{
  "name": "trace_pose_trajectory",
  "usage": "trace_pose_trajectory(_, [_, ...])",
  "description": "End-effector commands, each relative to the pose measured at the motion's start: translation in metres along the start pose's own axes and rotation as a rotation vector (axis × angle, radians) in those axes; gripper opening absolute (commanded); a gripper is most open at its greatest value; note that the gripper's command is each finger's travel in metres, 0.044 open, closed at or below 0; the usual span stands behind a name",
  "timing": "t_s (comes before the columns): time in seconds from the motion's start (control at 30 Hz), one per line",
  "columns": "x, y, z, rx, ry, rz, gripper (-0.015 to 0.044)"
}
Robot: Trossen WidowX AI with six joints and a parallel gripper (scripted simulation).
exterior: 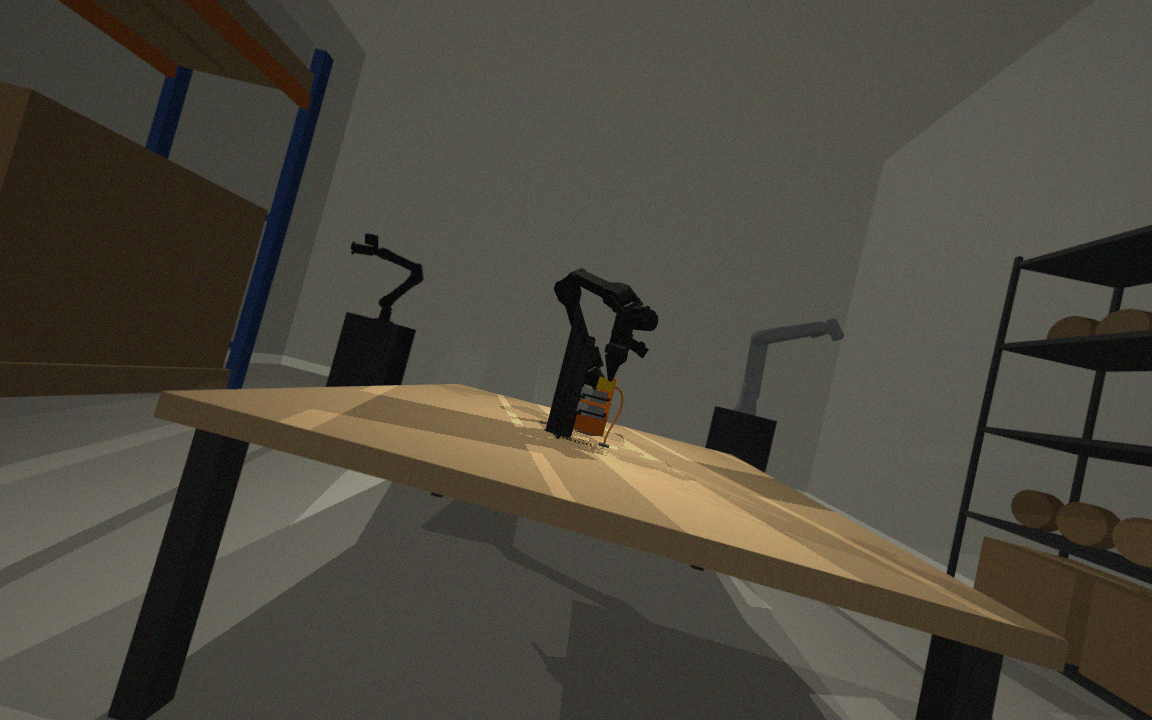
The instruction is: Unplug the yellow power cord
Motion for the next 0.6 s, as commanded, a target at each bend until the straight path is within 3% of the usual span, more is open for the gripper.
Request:
trace_pose_trajectory(0.0, [0.0029,0.0004,0.0001,-0.005,0.004,0.003,0.0160])
trace_pose_trajectory(0.07, [0.0010,0.0001,0.0001,0.000,-0.001,0.000,0.0107])
trace_pose_trajectory(0.4, [0.0010,0.0001,0.0001,0.000,-0.001,0.000,0.0041])
trace_pose_trajectory(0.47, [0.0009,-0.0006,-0.0001,0.000,-0.001,0.000,0.0000])
trace_pose_trajectory(0.57, [0.0007,-0.0036,-0.0006,0.000,0.000,0.000,0.0000])
Point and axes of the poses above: the point midway between the two fingers, 35 mm back from their tips, its own x axis out along the fingers, its own z axis across the jaws, y = z × x, the point moved 8 cm from there along -x, back along the fingers, and after that the axes turned 4 degrees about -x, right-handed, at the moved point
